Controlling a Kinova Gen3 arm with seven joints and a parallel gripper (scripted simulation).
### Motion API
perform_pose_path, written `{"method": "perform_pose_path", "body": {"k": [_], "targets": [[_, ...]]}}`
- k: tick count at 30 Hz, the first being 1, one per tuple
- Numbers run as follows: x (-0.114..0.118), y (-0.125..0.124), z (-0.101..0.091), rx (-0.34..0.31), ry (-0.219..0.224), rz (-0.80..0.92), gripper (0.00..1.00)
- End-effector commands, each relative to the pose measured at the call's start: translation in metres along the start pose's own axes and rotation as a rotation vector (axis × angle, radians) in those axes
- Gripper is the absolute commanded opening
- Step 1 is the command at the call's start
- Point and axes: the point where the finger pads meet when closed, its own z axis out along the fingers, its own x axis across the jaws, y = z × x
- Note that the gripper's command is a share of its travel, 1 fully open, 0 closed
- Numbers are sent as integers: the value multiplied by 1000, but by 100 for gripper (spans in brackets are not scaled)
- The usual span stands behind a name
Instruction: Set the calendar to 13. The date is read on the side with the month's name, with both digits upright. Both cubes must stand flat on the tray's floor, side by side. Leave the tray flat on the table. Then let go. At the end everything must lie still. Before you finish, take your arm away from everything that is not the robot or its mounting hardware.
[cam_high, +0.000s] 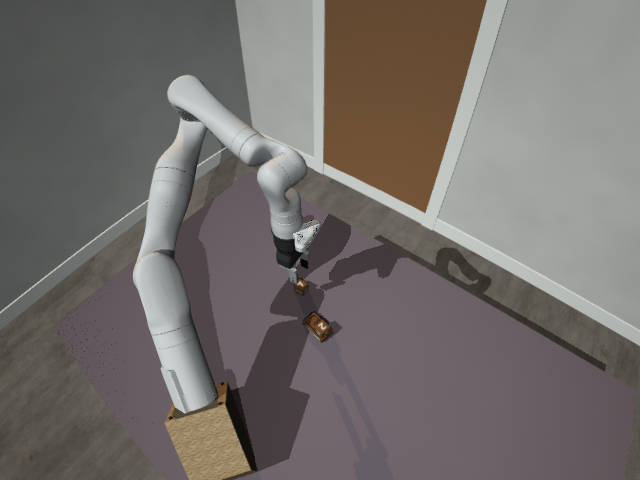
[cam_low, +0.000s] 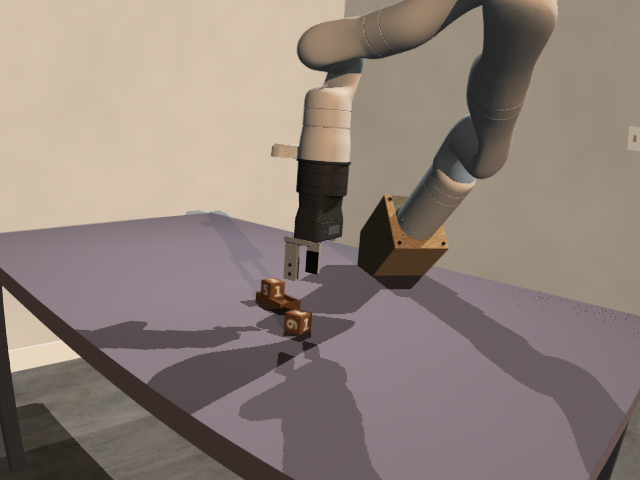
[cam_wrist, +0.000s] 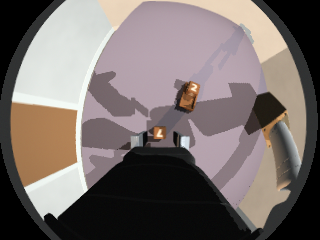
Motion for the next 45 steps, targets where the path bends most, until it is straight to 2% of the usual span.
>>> {"method": "perform_pose_path", "body": {"k": [1, 2, 3, 45], "targets": [[0, 0, -1, 1, -1, 0, 100], [0, 0, -1, 1, -1, 0, 100], [0, 0, -1, 1, -1, 0, 90], [0, 0, 1, 1, -1, 0, 90]]}}
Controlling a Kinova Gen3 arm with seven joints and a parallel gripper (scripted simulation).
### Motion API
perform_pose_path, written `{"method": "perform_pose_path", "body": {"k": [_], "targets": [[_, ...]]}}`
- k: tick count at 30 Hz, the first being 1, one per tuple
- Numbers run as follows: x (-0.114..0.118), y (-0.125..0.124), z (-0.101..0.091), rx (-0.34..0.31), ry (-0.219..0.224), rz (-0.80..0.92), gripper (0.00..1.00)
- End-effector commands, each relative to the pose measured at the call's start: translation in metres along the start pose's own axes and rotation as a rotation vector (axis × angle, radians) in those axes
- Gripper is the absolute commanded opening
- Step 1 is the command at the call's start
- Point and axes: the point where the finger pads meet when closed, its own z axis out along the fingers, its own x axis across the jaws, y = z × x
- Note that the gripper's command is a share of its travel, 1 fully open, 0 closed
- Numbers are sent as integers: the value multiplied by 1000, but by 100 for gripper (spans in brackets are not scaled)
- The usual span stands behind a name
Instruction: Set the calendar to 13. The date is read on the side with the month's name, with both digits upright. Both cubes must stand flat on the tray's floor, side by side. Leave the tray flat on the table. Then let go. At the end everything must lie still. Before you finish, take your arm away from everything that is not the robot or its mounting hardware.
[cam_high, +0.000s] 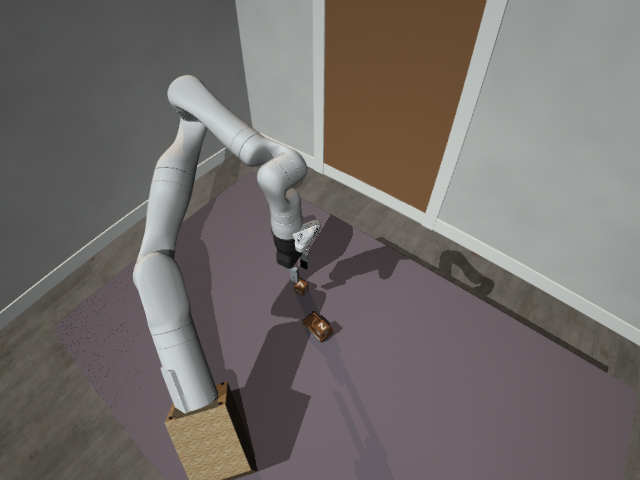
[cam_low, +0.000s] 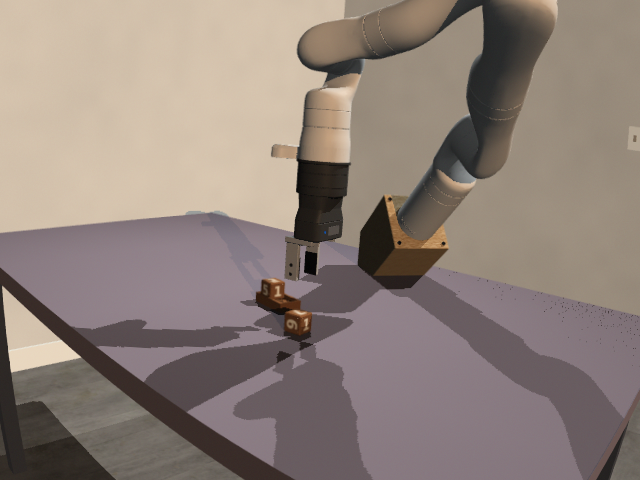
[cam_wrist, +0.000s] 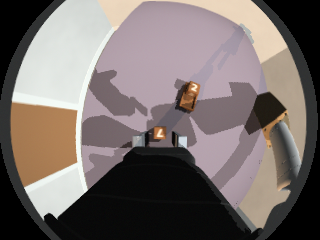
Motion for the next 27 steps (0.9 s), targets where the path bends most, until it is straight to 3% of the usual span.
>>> {"method": "perform_pose_path", "body": {"k": [1, 27], "targets": [[0, 0, 1, 0, 0, 0, 90], [-1, 0, 28, 0, 0, 0, 90]]}}
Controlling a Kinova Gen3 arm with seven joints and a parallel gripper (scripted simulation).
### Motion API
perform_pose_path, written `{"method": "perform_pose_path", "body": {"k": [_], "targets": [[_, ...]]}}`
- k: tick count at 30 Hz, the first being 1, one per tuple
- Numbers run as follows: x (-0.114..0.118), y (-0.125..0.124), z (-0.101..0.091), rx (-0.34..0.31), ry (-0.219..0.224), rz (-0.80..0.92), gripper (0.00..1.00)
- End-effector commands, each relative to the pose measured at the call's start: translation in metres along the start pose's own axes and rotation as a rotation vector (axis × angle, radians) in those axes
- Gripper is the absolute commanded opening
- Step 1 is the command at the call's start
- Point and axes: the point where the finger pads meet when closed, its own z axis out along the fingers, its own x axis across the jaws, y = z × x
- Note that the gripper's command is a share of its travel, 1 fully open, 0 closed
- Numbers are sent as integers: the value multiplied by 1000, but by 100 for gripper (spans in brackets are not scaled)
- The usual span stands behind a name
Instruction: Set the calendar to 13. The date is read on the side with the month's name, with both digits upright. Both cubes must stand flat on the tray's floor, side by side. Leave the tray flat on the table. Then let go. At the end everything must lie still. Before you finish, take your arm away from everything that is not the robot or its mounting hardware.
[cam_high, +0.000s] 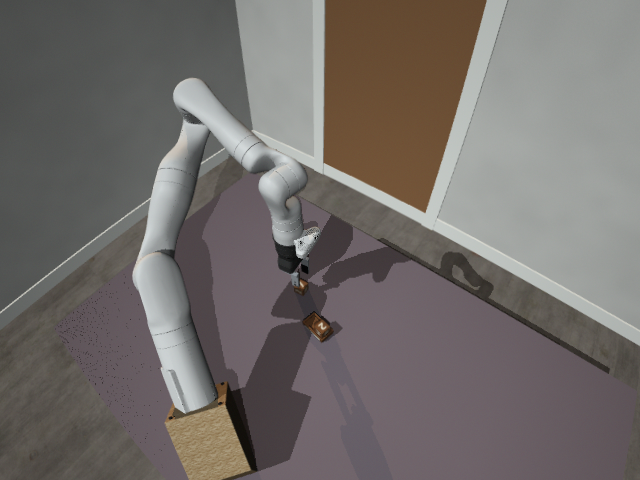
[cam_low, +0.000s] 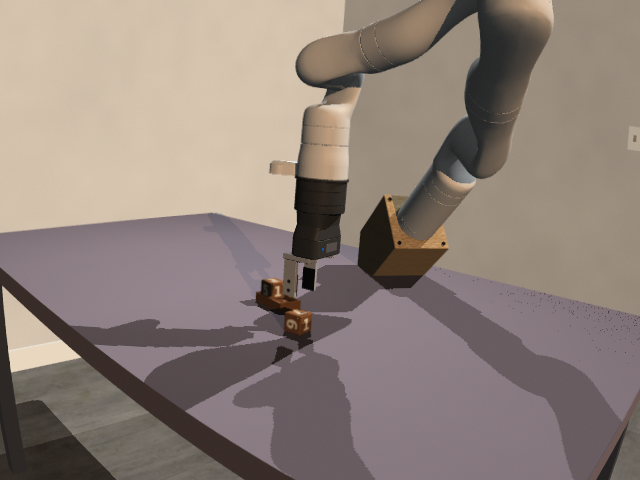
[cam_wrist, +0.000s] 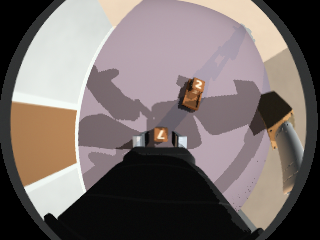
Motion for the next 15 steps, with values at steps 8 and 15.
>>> {"method": "perform_pose_path", "body": {"k": [8, 15], "targets": [[1, 1, 15, -2, 5, 1, 90], [1, 1, 20, -2, 5, 1, 90]]}}
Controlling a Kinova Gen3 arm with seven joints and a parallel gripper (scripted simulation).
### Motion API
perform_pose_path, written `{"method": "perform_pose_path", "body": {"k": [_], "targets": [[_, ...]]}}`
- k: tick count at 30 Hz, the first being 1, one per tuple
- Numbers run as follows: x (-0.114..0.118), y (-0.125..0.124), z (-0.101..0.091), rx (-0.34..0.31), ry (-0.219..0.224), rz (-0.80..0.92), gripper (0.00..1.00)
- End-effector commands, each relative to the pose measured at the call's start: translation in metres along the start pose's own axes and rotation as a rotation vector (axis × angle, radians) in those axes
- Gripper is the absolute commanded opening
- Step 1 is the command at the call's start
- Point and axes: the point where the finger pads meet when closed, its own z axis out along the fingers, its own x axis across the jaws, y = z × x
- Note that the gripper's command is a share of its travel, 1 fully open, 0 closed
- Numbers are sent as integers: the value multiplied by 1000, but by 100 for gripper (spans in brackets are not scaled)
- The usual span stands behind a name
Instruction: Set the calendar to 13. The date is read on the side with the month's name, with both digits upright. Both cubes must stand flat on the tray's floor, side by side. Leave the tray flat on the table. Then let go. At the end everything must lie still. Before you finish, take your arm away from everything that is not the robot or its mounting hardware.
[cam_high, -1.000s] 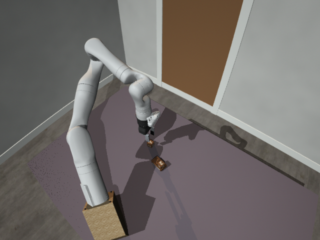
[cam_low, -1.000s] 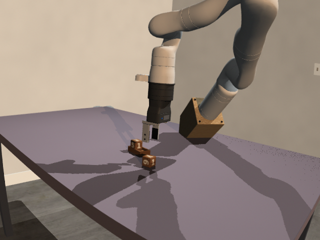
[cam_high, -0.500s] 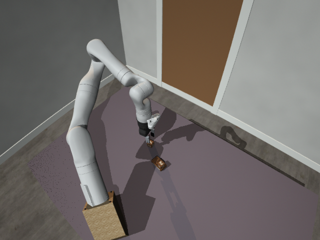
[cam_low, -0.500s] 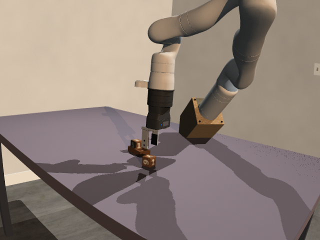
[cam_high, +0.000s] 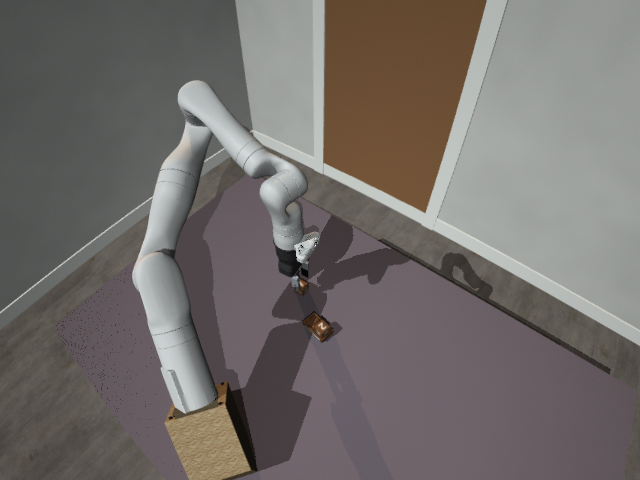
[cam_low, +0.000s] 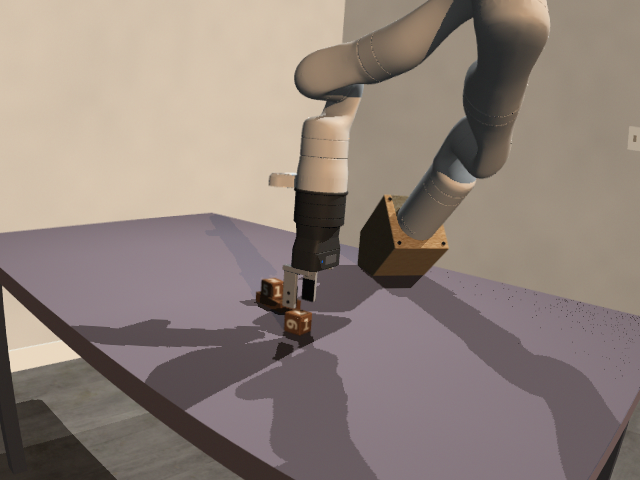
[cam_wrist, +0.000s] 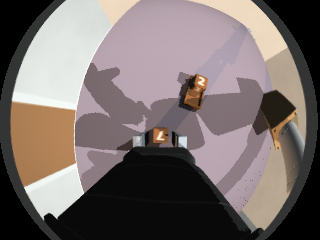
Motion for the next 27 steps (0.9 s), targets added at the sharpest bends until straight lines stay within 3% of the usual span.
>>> {"method": "perform_pose_path", "body": {"k": [1, 27], "targets": [[1, 0, 3, -1, 3, 1, 90], [1, 0, 7, -1, 3, 1, 90]]}}
